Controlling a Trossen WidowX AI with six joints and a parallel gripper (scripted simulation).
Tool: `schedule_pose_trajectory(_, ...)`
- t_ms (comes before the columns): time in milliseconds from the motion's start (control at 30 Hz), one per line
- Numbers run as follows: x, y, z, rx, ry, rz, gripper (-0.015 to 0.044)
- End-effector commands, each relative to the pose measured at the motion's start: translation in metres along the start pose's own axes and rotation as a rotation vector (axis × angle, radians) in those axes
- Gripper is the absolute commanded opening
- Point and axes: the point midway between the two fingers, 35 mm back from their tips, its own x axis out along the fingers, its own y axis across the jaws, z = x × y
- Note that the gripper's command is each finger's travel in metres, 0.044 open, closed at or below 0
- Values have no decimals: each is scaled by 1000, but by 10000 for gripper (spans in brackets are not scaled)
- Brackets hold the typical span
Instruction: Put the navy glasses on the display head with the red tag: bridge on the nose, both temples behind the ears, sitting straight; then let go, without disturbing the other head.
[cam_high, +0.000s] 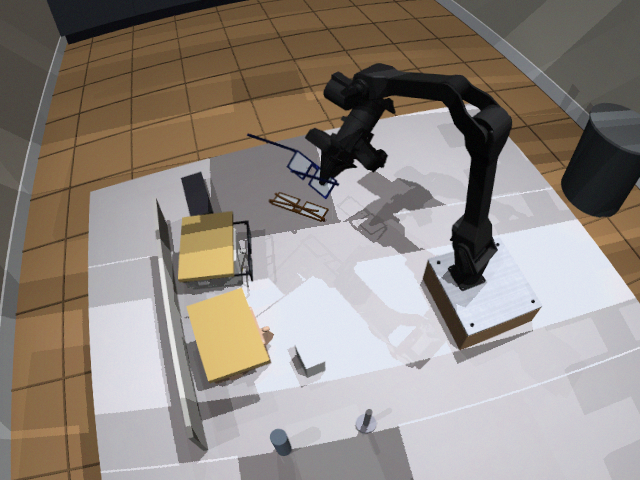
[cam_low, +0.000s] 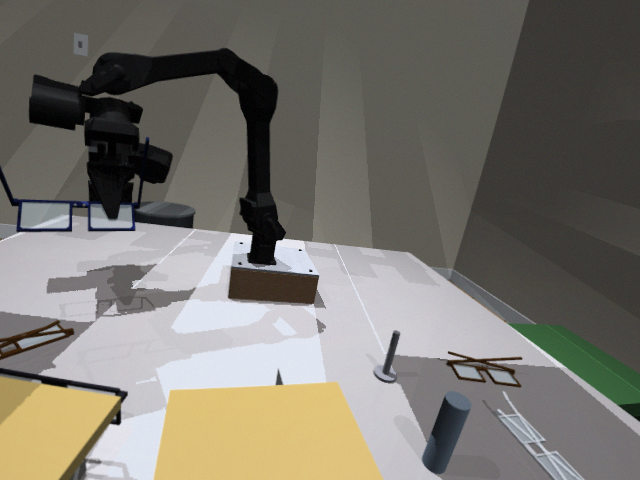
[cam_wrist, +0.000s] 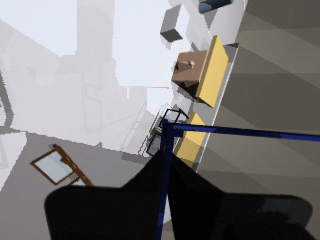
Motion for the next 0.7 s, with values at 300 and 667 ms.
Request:
schedule_pose_trajectory(300, 17, -7, 13, 45, -45, 56, 0)
schedule_pose_trajectory(667, 55, -23, 48, 134, -124, 205, 0)
